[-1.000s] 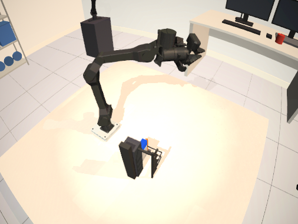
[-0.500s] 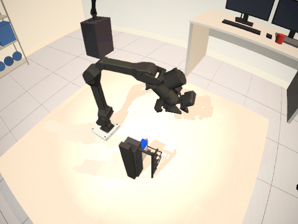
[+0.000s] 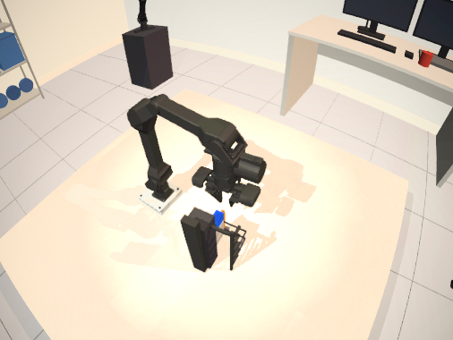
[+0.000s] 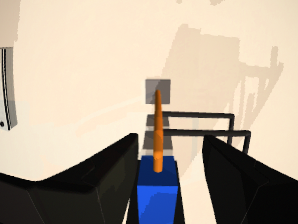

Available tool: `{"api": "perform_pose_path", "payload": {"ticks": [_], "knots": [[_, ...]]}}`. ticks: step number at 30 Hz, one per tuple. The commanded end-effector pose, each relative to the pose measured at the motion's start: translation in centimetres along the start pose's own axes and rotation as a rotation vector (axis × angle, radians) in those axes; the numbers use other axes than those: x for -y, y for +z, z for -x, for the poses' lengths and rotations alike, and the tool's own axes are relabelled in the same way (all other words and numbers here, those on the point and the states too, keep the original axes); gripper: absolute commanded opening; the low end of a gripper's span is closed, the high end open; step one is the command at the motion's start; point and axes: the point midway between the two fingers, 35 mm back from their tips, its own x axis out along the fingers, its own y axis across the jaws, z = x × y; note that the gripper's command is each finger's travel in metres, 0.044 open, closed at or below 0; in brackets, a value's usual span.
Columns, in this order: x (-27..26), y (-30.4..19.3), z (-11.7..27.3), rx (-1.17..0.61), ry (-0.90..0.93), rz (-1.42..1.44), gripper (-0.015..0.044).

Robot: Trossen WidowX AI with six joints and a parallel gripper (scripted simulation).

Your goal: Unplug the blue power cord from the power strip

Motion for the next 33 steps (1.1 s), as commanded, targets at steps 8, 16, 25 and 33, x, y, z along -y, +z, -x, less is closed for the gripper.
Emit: {"api": "perform_pose_path", "payload": {"ticks": [8,16,25,33], "knots": [[-0.4,-0.8,-0.2,-0.01,0.027,0.006,0.016],[-0.4,-2.1,-0.1,-0.011,0.027,0.006,0.016],[-0.4,-3.6,-0.1,-0.012,0.027,0.005,0.016],[-0.5,-4.3,-0.1,-0.013,0.028,0.005,0.016]]}}
